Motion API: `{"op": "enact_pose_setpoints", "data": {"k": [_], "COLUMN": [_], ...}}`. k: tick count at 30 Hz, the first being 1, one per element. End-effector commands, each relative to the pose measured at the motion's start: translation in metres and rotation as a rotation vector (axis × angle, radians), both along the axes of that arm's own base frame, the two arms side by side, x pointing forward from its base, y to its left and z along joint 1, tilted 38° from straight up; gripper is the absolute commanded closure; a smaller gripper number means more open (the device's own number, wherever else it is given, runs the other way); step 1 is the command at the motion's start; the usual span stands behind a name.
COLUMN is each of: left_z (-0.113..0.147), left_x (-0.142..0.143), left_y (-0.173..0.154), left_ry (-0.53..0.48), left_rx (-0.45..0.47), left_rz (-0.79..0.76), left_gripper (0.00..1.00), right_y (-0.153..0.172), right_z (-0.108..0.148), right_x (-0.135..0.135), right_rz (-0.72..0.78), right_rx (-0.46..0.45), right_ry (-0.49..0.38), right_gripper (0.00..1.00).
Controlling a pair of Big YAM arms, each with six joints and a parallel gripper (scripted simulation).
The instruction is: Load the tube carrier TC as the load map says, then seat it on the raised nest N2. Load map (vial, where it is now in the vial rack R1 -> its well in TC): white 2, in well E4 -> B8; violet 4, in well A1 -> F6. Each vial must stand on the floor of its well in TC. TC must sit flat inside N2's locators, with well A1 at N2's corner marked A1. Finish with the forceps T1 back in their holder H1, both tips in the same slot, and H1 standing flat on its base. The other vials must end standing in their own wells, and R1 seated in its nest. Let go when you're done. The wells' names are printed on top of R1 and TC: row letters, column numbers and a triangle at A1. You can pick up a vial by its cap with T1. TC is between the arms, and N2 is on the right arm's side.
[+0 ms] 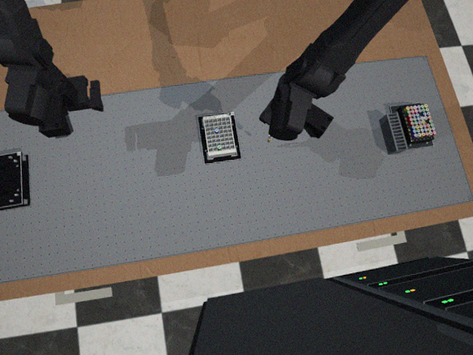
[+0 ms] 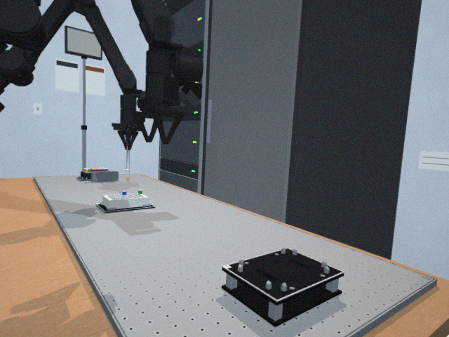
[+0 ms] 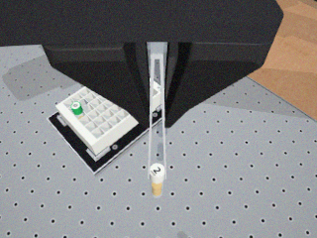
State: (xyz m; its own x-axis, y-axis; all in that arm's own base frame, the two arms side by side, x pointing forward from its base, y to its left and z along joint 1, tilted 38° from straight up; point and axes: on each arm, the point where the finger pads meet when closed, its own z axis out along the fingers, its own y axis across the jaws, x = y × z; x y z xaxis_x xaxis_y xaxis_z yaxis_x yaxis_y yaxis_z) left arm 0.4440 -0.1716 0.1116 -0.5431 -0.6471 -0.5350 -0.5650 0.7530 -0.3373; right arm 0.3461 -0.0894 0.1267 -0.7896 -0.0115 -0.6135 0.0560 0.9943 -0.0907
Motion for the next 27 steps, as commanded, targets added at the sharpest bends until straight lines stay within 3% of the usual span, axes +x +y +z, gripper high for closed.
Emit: {"op": "enact_pose_setpoints", "data": {"k": [1, 27], "left_z": [0.004, -0.002], "left_x": [0.004, 0.002], "left_y": [-0.015, -0.056], "left_ry": [0.000, 0.000], "left_rx": [-0.005, -0.005], "left_rz": [-0.006, -0.007], "left_gripper": [0.91, 0.91], "right_y": [-0.002, -0.002], "right_z": [0.009, 0.009], "right_x": [0.004, 0.004], "right_rz": [-0.003, -0.003], "right_rx": [-0.004, -0.004], "right_ry": [-0.017, -0.017], "right_gripper": [0.00, 0.00]}}
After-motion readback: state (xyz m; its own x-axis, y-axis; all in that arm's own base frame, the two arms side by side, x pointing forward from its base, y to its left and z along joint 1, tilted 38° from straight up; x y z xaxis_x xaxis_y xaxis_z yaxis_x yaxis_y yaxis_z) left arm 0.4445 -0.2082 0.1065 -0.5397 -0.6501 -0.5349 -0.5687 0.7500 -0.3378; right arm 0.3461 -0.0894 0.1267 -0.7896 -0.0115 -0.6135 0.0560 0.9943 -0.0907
